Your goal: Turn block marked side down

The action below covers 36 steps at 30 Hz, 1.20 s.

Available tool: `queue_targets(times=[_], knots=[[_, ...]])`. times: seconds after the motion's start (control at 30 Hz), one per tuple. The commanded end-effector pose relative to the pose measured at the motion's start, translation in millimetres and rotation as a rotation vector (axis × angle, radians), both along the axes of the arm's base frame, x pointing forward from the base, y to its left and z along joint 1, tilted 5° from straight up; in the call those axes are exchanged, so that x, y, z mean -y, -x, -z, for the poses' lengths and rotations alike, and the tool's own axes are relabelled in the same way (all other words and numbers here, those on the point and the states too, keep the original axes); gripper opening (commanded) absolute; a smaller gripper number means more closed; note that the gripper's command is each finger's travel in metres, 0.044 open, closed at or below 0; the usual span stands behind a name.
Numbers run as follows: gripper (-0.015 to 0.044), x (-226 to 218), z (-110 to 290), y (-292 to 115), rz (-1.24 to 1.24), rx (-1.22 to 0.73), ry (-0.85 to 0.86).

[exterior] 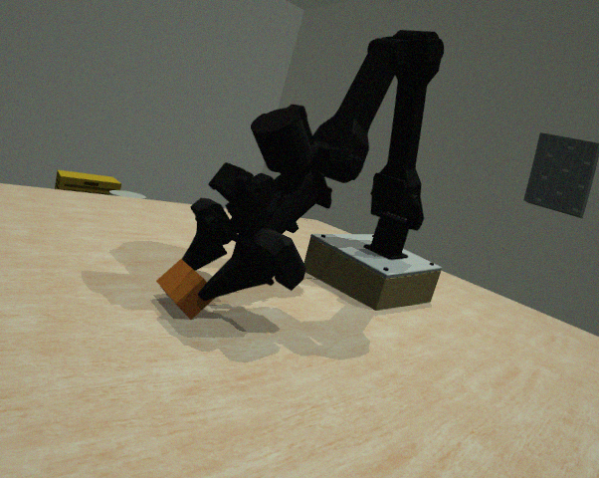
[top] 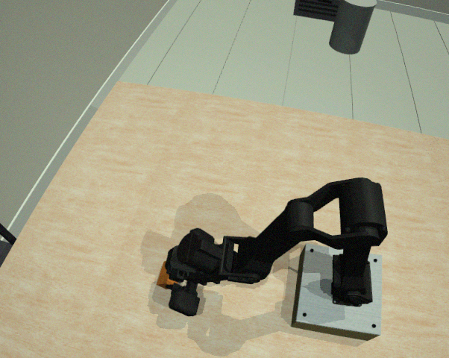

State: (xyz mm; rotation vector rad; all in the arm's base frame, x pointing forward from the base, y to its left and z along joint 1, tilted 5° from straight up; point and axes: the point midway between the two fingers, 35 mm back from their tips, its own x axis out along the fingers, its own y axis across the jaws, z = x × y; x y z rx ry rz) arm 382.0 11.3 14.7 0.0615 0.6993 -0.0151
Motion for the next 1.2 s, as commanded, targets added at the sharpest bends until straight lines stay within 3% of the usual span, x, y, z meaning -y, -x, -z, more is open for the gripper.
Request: queue_targets(times=[0.0,0.77,1.17], knots=[[0.0,0.6,12.4,3.0,-0.001,0.039,0.015],[0.0,-0.6,14.3,22.9,0.037,0.339,0.008],[0.0,-0.4,10.1,24.6,0.039,0.366,0.008]])
